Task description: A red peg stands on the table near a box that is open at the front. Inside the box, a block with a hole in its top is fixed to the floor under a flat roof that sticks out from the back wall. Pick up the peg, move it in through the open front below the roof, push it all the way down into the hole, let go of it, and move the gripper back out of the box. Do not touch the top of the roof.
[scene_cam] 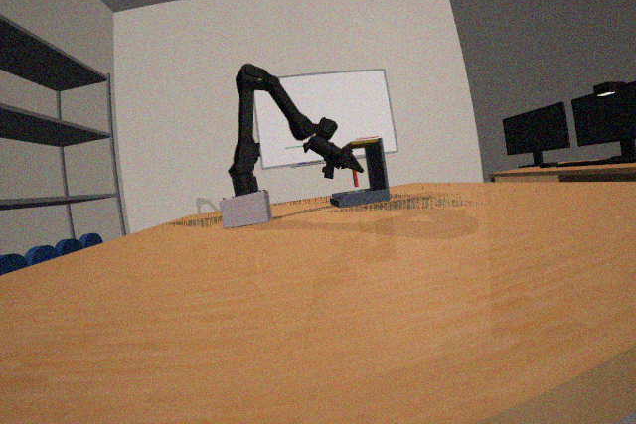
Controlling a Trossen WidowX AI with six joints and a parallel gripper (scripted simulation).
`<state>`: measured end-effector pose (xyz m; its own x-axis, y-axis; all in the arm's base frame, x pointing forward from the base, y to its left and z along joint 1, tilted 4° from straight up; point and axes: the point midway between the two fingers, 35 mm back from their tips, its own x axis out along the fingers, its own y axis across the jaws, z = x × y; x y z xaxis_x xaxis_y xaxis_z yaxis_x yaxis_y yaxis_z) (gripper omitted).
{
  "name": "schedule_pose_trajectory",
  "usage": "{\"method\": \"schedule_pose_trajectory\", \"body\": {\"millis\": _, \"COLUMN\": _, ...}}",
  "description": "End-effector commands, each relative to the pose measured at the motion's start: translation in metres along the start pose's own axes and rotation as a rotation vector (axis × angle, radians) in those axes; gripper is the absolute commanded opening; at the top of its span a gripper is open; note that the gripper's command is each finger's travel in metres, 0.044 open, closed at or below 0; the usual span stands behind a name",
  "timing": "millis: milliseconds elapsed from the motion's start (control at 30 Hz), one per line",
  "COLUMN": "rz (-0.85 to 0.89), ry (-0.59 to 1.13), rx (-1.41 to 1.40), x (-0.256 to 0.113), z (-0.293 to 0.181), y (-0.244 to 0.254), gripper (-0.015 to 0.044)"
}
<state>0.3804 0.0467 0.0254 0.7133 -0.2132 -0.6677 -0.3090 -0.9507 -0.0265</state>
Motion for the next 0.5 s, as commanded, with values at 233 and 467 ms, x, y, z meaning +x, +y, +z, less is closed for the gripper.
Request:
{"method": "schedule_pose_trajectory", "body": {"millis": 233, "rz": 0.004, "ry": -0.017, "rx": -0.013, "x": 0.0056, "z": 0.0134, "y": 0.0031, "gripper": 0.0}}
{"method": "schedule_pose_trajectory", "body": {"millis": 467, "rz": 0.004, "ry": -0.017, "rx": -0.013, "x": 0.0077, "z": 0.0178, "y": 0.0038, "gripper": 0.0}}
